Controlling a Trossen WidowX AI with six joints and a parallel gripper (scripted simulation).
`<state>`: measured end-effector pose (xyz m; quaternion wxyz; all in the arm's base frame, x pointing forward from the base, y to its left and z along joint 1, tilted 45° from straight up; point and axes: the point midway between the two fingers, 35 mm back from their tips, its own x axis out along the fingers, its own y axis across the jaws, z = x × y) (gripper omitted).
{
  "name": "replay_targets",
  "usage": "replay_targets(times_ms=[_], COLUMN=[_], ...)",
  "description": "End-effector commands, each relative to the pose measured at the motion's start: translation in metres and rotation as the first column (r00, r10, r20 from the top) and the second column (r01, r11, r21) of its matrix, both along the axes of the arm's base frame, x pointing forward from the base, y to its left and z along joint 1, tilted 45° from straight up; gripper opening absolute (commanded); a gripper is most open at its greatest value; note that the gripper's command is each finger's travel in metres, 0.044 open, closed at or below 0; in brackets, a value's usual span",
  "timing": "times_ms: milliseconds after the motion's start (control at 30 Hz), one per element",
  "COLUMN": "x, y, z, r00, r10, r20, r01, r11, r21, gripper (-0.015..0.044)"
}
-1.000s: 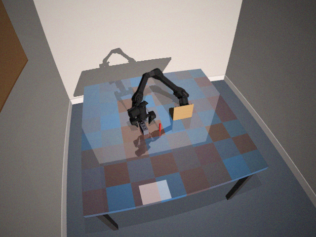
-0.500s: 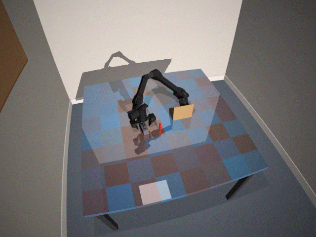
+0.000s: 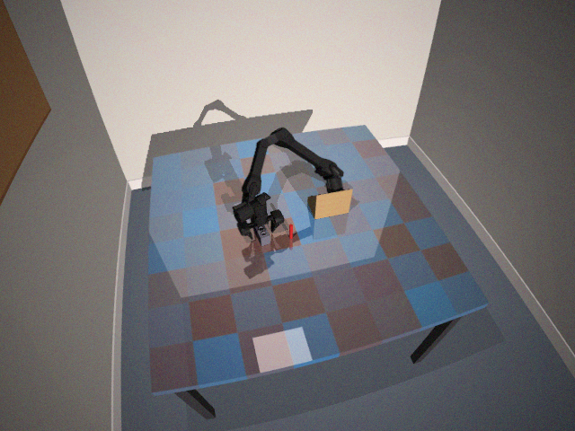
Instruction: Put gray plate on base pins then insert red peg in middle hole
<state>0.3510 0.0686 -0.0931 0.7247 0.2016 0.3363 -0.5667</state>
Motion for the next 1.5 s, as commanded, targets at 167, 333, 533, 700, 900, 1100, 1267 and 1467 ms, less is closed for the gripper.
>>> replay_targets(times_ms=[167,333,533,700,900,1100,1267,1467], x=[0.000,0.000,0.000,0.000,0.000,0.000,-0.001,-0.004], y=[-0.002,-0.002,-0.002,-0.002,0.002,0.017,0.028,0.042], z=[-0.001,-0.001,-0.001,-0.001,0.002,0.013,0.023,0.036], r00=[1.000,1.000,1.000,1.000,1.000,1.000,1.000,1.000], r10=[0.003,0.003,0.003,0.003,0.004,0.005,0.005,0.005], r20=[0.001,0.001,0.001,0.001,0.001,0.000,0.000,-0.001], r01=[-0.003,-0.003,-0.003,-0.003,-0.004,-0.005,-0.005,-0.005], r11=[1.000,1.000,1.000,1.000,1.000,1.000,1.000,1.000], r21=[-0.004,-0.004,-0.004,-0.004,-0.003,0.001,0.004,0.006], gripper=[0.0256,0.0125,0.0065,0.0032,0.0000,0.0000,0.0000,0.0000])
